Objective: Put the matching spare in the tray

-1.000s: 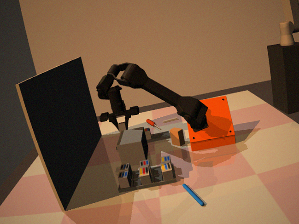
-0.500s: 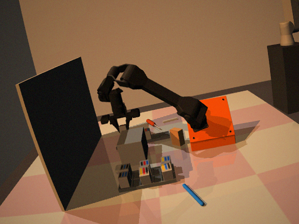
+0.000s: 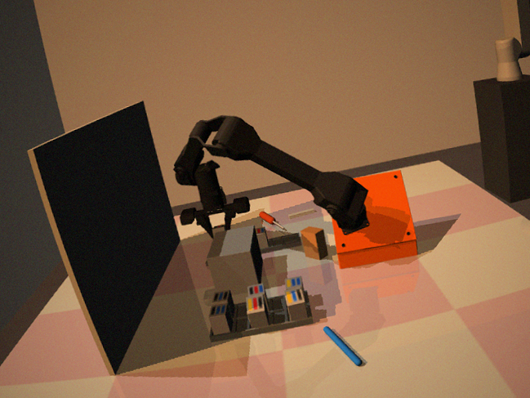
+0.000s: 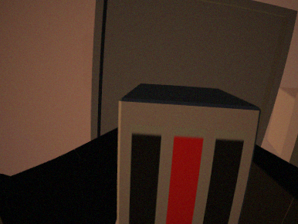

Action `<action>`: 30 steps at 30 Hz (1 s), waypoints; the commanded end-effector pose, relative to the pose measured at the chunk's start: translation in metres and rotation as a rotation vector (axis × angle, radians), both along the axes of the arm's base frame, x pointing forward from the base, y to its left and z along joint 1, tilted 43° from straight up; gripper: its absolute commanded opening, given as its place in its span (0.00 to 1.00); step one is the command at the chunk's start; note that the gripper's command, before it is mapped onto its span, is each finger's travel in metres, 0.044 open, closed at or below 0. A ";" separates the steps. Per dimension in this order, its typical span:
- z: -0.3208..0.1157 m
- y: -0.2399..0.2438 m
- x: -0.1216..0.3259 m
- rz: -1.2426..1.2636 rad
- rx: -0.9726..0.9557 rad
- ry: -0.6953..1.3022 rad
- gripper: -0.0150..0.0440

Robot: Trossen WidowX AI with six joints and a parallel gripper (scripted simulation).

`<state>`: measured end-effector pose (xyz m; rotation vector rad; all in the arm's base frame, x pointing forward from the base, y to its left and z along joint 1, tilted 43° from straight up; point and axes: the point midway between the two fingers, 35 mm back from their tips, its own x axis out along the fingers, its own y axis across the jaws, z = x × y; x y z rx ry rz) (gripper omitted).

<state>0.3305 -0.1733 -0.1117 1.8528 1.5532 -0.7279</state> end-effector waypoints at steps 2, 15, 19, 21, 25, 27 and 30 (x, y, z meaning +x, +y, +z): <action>-0.003 0.004 -0.001 -0.005 0.006 0.005 0.25; -0.010 0.012 -0.001 -0.005 0.007 0.004 0.25; -0.012 0.015 -0.001 -0.005 0.008 0.004 0.25; -0.010 0.012 0.000 0.001 0.002 -0.001 0.34; -0.010 0.012 0.000 0.001 0.002 -0.001 0.52; -0.010 0.012 0.000 0.001 0.002 -0.001 0.61; -0.010 0.012 0.000 0.001 0.002 -0.001 0.74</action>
